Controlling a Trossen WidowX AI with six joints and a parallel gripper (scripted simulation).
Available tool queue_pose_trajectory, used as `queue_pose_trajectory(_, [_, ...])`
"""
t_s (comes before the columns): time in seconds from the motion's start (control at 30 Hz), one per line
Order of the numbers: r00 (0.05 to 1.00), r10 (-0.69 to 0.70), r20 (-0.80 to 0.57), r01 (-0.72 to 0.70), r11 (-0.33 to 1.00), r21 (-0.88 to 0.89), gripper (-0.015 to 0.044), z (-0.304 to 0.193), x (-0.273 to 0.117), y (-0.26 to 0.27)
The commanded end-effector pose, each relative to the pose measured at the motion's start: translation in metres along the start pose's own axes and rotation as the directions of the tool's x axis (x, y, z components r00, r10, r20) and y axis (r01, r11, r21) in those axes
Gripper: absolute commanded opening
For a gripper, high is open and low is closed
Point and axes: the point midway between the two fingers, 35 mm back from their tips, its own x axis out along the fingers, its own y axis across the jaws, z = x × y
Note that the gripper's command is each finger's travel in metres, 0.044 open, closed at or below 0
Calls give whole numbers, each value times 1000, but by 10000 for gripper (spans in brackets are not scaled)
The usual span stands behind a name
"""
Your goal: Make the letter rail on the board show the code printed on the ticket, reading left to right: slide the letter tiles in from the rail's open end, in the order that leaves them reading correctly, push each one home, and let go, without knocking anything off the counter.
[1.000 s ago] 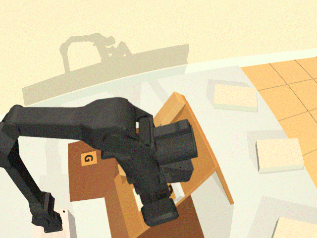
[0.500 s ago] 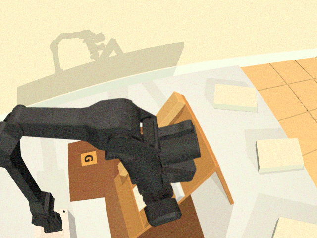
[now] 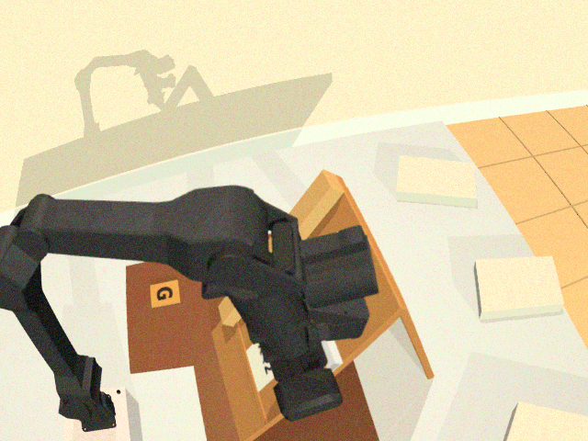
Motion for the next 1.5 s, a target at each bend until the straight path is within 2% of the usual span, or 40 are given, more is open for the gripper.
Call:
queue_pose_trajectory(0.0, [1000, -2, -5, 2, 1000, 3, 0, 3, 4, -1])
queue_pose_trajectory(1.47, [1000, -2, -4, 2, 1000, 3, 0, 11, 12, 2])
